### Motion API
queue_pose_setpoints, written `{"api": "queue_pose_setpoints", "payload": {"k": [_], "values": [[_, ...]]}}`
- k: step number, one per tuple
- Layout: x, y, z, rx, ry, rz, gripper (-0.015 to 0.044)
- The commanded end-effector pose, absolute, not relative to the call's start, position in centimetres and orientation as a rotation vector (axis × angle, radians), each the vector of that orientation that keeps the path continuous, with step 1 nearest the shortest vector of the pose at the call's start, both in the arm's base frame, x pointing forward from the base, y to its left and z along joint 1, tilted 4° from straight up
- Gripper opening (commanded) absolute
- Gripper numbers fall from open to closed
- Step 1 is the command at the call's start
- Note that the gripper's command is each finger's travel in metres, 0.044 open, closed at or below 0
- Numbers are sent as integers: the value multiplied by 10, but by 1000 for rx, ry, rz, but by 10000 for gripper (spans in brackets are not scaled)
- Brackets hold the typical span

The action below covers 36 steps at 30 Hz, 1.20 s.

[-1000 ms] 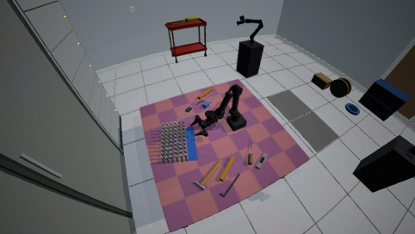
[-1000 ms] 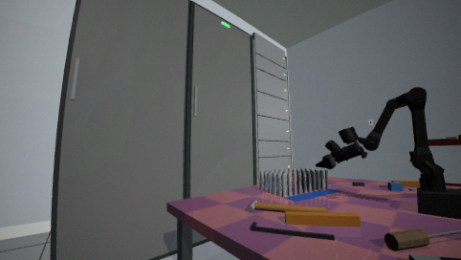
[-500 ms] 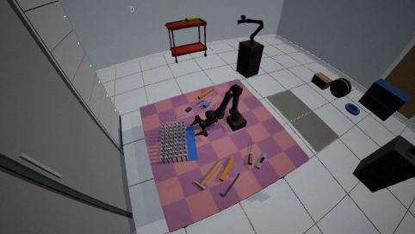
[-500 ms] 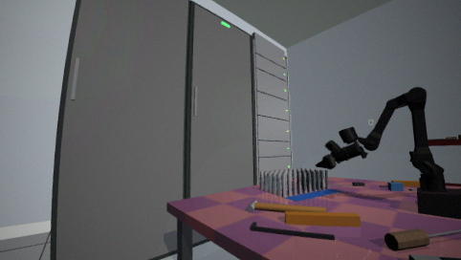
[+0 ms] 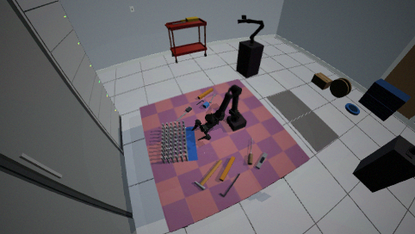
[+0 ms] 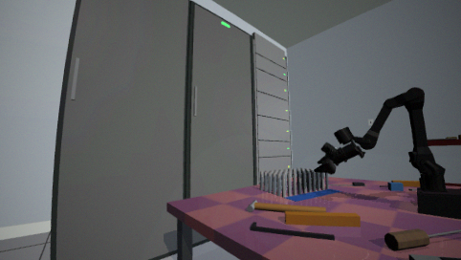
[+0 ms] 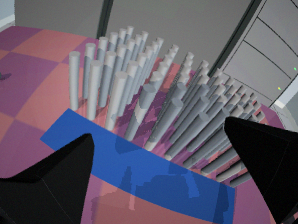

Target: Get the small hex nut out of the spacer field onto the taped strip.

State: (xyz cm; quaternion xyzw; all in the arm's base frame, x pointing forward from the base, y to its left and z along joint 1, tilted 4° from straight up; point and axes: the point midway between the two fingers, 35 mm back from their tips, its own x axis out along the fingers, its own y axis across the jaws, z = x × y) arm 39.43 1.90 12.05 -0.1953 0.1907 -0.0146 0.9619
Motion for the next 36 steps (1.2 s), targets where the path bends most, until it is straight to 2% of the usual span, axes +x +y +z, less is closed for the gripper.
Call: {"api": "queue_pose_setpoints", "payload": {"k": [1,9,17,25,32,36], "values": [[397,77,108,-597,441,178,440],[371,194,82,-1289,469,717,440],[308,290,62,-1878,252,1277,440],[215,358,47,-2364,-229,1858,440],[118,387,41,-2600,-931,2382,440],[106,388,41,-2607,-1039,2444,440]]}}
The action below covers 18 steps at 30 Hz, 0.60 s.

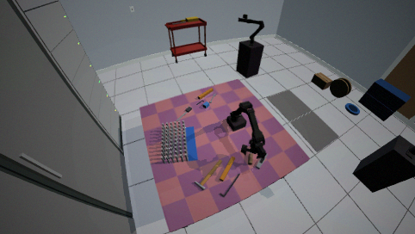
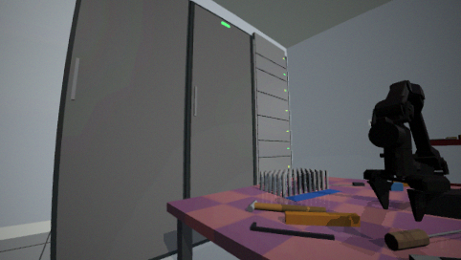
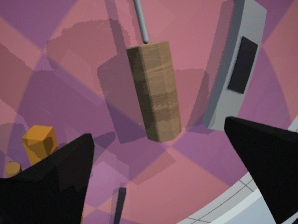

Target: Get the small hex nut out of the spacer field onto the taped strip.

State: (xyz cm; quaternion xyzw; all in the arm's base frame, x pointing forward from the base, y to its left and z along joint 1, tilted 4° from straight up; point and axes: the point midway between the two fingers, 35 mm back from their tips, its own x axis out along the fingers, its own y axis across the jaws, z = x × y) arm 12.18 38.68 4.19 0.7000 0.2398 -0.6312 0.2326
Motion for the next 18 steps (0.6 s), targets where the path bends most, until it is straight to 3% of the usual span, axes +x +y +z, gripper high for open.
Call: {"api": "queue_pose_setpoints", "payload": {"k": [1,14,18], "values": [[106,388,41,1794,715,-1682,440],[112,389,41,1795,715,-1682,440],[116,385,45,1772,904,-1805,440]]}}
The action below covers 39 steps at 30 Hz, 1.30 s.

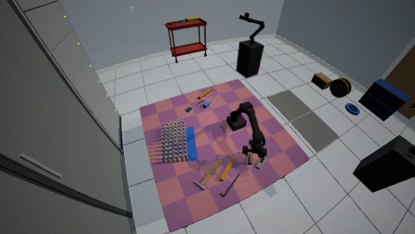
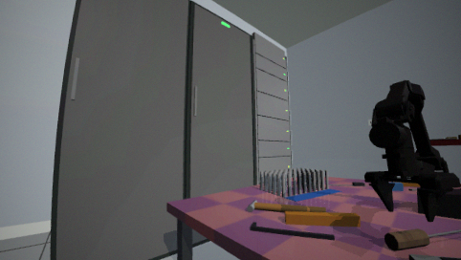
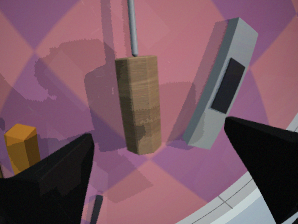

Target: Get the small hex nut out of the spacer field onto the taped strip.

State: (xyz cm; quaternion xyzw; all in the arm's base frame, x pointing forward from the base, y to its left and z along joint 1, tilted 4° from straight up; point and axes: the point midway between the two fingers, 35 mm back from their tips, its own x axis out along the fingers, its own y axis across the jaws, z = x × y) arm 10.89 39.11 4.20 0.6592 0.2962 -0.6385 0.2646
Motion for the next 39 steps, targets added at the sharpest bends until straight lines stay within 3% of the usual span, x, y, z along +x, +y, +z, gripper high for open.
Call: {"api": "queue_pose_setpoints", "payload": {"k": [1,7,13,39], "values": [[117,384,47,1767,949,-1826,440],[117,384,47,1766,964,-1833,440],[117,384,47,1766,964,-1833,282],[120,385,19,1766,963,-1834,280]]}}
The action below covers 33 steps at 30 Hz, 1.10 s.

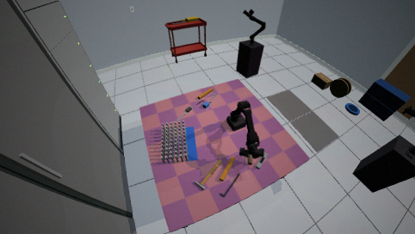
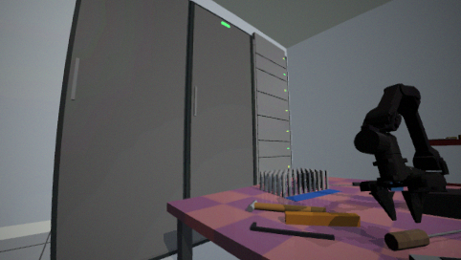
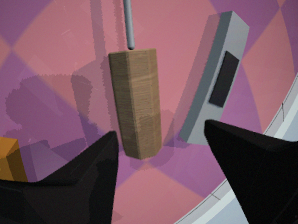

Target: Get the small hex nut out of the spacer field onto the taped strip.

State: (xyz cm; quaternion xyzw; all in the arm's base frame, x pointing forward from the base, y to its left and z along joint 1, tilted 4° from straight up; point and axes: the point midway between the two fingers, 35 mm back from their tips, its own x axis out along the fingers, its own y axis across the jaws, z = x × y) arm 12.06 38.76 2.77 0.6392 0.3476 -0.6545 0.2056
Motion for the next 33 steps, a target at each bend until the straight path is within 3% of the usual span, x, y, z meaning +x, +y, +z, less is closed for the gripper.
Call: {"api": "queue_pose_setpoints", "payload": {"k": [1,27,30,33], "values": [[120,385,17,1766,963,-1834,280],[122,382,-23,1766,963,-1833,280],[122,382,-23,1766,963,-1833,201],[122,382,-23,1766,963,-1833,181]]}}
